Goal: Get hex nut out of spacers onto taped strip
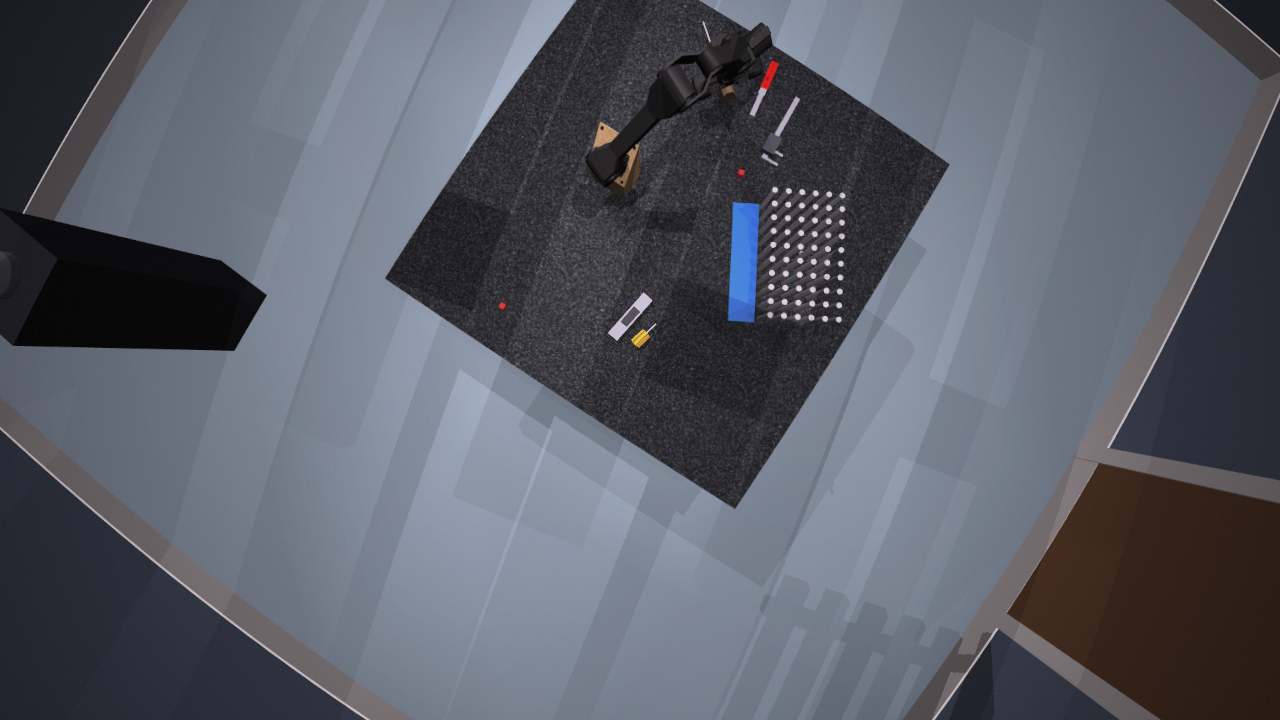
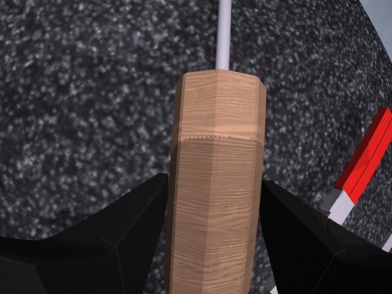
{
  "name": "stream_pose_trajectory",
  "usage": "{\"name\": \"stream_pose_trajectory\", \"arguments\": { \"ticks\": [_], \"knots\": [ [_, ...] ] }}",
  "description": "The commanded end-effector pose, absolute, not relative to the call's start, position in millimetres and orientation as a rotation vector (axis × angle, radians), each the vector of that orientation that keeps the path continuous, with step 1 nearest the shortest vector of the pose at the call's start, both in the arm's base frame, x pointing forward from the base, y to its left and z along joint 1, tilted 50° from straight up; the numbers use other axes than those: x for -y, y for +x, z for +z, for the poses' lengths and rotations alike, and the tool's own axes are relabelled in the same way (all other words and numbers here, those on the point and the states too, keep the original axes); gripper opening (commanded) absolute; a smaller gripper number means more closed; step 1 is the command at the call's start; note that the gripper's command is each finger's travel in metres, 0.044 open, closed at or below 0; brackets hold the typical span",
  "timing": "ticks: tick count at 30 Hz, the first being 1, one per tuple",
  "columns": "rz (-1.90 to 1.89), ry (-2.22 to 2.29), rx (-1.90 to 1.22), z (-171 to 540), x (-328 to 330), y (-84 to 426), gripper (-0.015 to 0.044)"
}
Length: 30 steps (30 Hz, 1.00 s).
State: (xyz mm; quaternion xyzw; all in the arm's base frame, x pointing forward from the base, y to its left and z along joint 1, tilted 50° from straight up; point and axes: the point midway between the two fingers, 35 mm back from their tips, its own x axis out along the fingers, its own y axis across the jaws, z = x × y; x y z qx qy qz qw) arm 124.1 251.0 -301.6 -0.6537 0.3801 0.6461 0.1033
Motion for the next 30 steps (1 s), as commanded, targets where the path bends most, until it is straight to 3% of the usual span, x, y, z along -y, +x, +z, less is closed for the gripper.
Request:
{"name": "stream_pose_trajectory", "arguments": {
  "ticks": [1,13,30],
  "knots": [
    [1.903,-1.914,-1.102,-278.6,-284.1,126.5,0.0000],
    [1.907,-1.909,-1.104,-211.3,-345.8,117.7,0.0000],
    [1.570,-1.879,-1.228,-159.8,-325.0,163.0,0.0000]
  ]
}}
